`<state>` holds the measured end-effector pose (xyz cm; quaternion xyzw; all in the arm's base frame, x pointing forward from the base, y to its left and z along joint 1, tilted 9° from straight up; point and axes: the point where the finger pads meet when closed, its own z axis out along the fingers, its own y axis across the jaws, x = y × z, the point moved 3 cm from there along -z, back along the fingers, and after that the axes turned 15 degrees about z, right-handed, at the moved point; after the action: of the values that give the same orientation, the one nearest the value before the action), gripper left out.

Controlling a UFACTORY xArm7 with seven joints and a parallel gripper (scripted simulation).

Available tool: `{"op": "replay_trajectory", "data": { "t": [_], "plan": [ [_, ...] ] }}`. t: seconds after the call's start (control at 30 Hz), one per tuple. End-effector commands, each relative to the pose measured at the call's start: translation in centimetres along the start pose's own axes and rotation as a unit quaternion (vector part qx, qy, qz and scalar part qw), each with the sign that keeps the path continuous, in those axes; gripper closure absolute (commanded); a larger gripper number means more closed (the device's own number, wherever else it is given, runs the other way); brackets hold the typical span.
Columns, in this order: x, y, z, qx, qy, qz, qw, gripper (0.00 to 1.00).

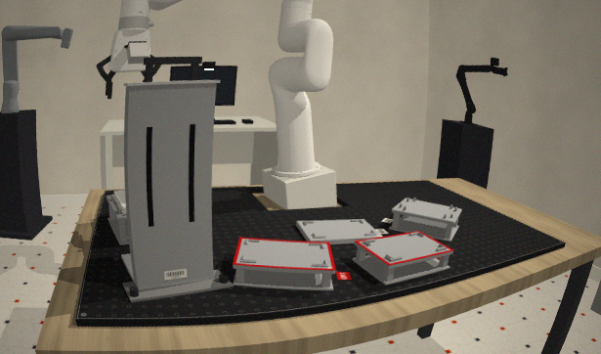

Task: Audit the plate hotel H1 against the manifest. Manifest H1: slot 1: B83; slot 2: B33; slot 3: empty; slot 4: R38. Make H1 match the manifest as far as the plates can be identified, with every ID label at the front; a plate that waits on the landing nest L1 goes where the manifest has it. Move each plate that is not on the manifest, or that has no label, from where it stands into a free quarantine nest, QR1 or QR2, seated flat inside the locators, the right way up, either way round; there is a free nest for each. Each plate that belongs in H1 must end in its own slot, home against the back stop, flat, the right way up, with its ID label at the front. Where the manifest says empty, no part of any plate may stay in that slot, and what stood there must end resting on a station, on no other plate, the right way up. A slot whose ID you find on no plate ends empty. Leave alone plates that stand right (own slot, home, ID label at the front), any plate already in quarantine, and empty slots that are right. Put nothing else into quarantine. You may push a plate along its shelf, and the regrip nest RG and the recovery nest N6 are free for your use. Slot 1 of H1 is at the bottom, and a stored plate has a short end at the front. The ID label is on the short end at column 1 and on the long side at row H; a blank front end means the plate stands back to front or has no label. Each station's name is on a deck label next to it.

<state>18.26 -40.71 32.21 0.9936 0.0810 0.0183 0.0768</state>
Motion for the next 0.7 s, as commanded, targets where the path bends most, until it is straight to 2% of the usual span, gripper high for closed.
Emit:
{"op": "replay_trajectory", "data": {
  "t": [0.0,0.07,0.13,0.67],
  "plan": [
    [0.0,0.1,-1.9,-0.002,0.001,0.000,1.000,0.00],
    [0.0,0.1,-2.6,-0.002,0.001,0.000,1.000,0.00],
    [0.0,0.1,-2.6,-0.002,0.001,0.000,1.000,0.00],
    [0.0,0.1,-7.6,-0.002,0.001,0.000,1.000,0.00]
  ]
}}
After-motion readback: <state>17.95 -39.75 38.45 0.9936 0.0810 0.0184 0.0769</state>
